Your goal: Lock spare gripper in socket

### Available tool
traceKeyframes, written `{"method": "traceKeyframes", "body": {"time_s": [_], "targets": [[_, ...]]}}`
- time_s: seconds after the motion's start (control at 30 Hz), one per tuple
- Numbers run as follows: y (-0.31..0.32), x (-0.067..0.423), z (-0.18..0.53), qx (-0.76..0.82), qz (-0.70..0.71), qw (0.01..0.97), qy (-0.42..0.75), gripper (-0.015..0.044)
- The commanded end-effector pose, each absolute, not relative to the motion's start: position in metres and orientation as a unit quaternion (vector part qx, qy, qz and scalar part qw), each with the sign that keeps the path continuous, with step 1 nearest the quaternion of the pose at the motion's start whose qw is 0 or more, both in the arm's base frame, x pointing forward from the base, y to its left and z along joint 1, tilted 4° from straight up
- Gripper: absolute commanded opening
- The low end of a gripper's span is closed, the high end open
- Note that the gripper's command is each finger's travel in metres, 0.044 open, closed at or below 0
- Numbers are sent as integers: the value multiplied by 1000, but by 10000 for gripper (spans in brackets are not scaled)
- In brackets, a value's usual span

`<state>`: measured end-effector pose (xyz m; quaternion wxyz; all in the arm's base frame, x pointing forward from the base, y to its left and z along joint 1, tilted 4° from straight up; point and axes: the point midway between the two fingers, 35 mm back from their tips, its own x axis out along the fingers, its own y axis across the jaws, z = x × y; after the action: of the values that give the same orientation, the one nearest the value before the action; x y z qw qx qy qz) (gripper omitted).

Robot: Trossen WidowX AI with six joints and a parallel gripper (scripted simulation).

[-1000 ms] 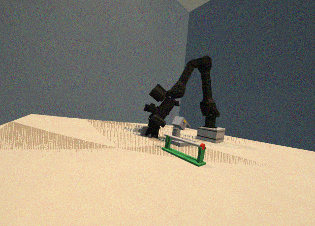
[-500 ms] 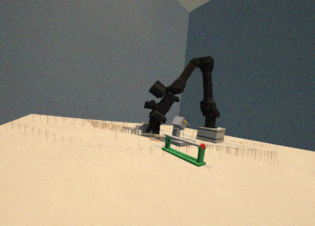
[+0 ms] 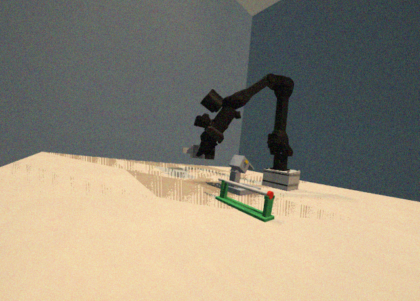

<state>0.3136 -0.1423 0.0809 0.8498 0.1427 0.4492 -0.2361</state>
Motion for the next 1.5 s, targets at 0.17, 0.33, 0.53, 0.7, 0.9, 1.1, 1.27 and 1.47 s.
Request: {"method": "traceKeyframes", "body": {"time_s": [0.17, 0.33, 0.53, 0.7, 0.9, 1.1, 1.27, 1.47], "targets": [[-141, 309, 116, 141, -235, 856, 437, 0], [-141, 309, 108, 143, -237, 853, 444, 0], [-140, 307, 106, 145, -234, 851, 447, 0], [-134, 299, 97, 165, -217, 838, 474, 0], [-127, 290, 89, 188, -198, 822, 501, 0], [-121, 283, 84, 207, -183, 809, 519, 0], [-114, 275, 78, 231, -167, 792, 540, 0], [-104, 264, 73, 265, -146, 767, 566, 0]]}}
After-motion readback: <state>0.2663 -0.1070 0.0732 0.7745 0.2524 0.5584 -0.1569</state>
